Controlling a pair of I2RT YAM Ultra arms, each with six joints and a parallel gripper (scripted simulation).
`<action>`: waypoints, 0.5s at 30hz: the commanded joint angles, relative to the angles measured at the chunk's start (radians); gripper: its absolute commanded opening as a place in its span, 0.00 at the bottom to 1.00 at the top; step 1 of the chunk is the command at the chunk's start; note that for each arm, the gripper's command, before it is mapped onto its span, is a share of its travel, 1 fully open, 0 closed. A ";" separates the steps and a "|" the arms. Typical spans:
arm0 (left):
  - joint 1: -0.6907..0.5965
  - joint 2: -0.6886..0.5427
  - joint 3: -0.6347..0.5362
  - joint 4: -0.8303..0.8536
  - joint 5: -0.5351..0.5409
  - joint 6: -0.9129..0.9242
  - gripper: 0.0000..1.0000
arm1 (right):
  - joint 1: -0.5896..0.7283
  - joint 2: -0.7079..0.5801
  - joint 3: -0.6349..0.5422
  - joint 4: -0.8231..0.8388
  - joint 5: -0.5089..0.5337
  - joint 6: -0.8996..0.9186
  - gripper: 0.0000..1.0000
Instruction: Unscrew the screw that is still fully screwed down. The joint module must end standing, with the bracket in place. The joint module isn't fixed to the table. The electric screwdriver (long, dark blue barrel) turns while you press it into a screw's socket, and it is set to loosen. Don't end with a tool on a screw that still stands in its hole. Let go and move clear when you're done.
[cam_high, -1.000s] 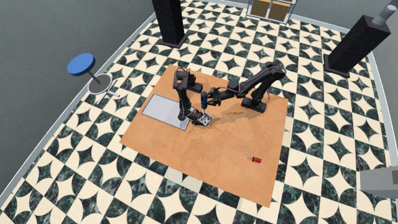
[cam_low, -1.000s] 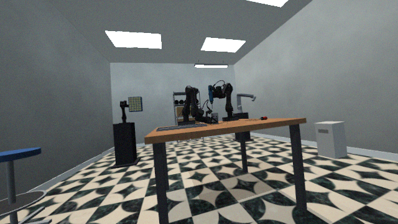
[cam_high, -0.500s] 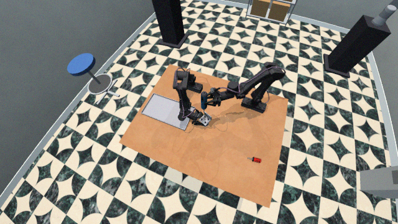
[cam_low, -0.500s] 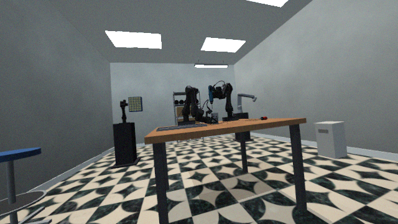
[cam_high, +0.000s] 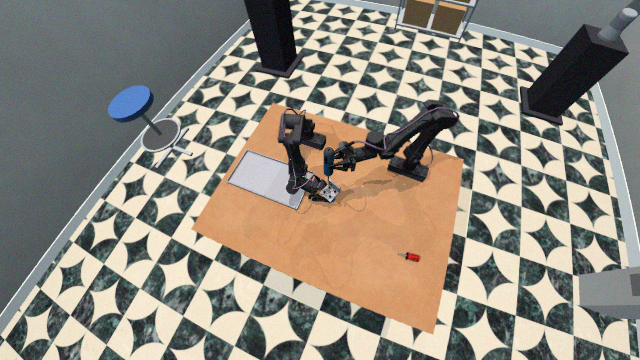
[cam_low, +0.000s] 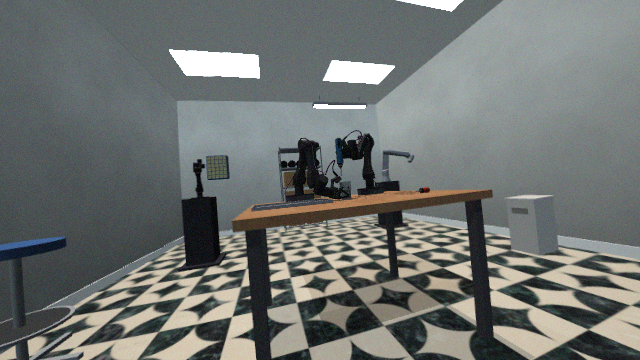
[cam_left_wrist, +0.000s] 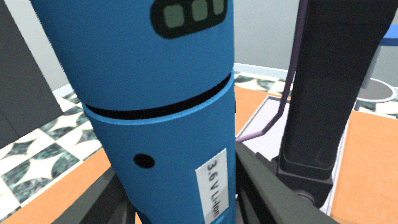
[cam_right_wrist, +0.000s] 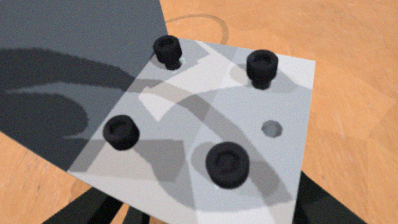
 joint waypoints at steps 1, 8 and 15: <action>-0.008 -0.034 0.012 0.104 -0.010 -0.010 0.42 | 0.001 -0.010 0.009 -0.002 -0.007 0.001 0.59; -0.009 -0.036 0.017 0.106 -0.010 -0.010 0.42 | 0.001 -0.010 0.009 -0.002 -0.007 0.001 0.59; -0.012 -0.036 0.008 0.105 -0.011 -0.011 0.42 | 0.001 -0.010 0.009 -0.002 -0.007 0.001 0.59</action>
